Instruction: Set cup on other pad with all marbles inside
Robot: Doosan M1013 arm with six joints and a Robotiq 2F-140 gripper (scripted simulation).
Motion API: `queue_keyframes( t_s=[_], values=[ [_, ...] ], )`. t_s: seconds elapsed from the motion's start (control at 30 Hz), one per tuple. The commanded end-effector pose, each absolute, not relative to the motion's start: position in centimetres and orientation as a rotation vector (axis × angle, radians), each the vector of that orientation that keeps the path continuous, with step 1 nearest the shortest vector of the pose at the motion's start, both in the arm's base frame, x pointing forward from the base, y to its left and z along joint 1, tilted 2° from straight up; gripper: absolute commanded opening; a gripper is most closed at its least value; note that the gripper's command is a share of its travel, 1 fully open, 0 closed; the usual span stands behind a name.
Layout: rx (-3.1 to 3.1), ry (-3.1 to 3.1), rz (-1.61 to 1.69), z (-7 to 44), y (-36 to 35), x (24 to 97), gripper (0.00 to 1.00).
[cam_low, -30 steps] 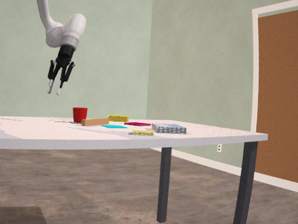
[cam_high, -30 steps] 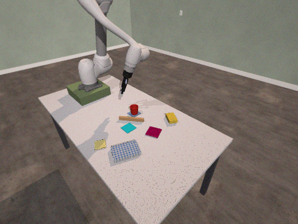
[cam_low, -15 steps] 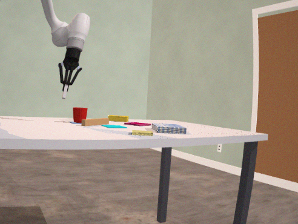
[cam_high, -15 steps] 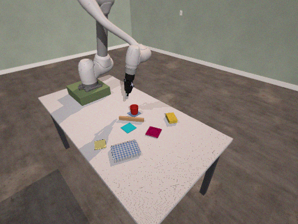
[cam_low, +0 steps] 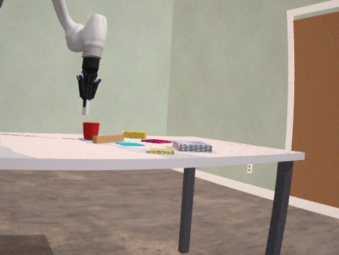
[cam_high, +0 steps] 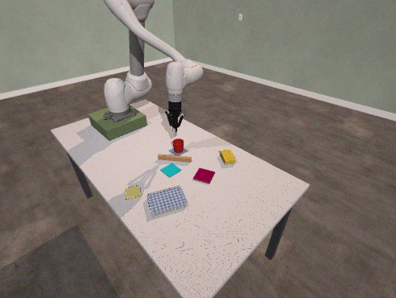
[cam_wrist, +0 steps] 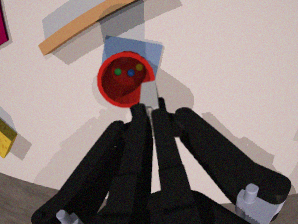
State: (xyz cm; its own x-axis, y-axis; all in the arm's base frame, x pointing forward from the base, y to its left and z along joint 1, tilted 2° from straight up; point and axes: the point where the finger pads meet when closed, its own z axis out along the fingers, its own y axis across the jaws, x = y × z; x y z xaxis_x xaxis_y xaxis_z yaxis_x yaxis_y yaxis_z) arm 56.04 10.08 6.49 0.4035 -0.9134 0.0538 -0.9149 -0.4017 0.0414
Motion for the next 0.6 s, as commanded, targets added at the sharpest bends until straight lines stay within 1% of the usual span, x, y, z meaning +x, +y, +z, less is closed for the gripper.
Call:
queue_keyframes(
  t_s=[0.0,0.17,0.5,0.53,0.57],
  values=[
    [2.723,-1.522,0.041,6.4,10.1,57.6,0.00],
    [2.823,-1.384,0.069,6.3,10.1,58.9,0.00],
    [2.826,-1.379,0.070,6.3,10.1,58.9,0.00],
    [2.826,-1.379,0.070,6.3,10.1,58.9,0.59],
    [2.826,-1.379,0.070,6.3,10.1,58.9,0.59]
  ],
)
